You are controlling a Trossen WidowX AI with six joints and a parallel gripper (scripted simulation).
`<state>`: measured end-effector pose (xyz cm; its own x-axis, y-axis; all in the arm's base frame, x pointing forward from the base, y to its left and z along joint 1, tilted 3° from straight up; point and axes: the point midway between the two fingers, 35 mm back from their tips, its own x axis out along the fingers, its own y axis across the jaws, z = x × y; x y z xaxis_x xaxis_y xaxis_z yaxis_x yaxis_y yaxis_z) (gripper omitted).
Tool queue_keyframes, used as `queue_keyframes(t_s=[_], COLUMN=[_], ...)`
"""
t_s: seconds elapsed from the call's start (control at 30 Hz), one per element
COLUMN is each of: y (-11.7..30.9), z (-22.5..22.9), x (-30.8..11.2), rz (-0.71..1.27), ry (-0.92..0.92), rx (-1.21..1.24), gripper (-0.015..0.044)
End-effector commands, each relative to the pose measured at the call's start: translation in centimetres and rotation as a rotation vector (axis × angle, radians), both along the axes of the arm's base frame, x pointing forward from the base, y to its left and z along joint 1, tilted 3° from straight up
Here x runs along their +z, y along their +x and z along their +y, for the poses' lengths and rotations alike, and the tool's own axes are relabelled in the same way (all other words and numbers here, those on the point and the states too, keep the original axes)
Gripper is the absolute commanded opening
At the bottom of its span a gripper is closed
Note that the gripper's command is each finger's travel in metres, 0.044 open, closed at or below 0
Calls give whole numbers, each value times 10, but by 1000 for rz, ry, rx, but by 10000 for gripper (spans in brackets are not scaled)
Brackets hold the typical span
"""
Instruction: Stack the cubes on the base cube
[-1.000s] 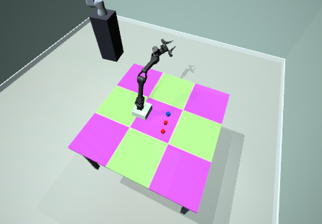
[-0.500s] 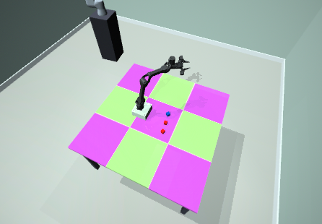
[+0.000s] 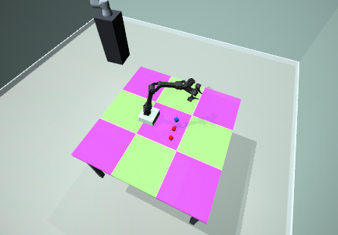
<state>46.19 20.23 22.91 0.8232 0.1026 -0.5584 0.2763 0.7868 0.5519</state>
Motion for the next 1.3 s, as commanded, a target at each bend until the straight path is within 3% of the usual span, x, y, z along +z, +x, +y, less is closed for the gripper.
queue_keyframes(t_s=[0.0, 0.27, 0.6, 0.97, 1.17, 1.27], y=[-6, -46, -138, -153, -153, -154], z=[-59, -159, -248, -257, -259, -259], x=[-37, -98, -145, -151, -205, -212], rz=[172, 490, 878, 934, 935, 935], ry=[25, 105, 279, 312, 311, 311], rx=[-131, -415, -822, -886, -886, -886], gripper=[265, 265, 265, 265, 265, 265])
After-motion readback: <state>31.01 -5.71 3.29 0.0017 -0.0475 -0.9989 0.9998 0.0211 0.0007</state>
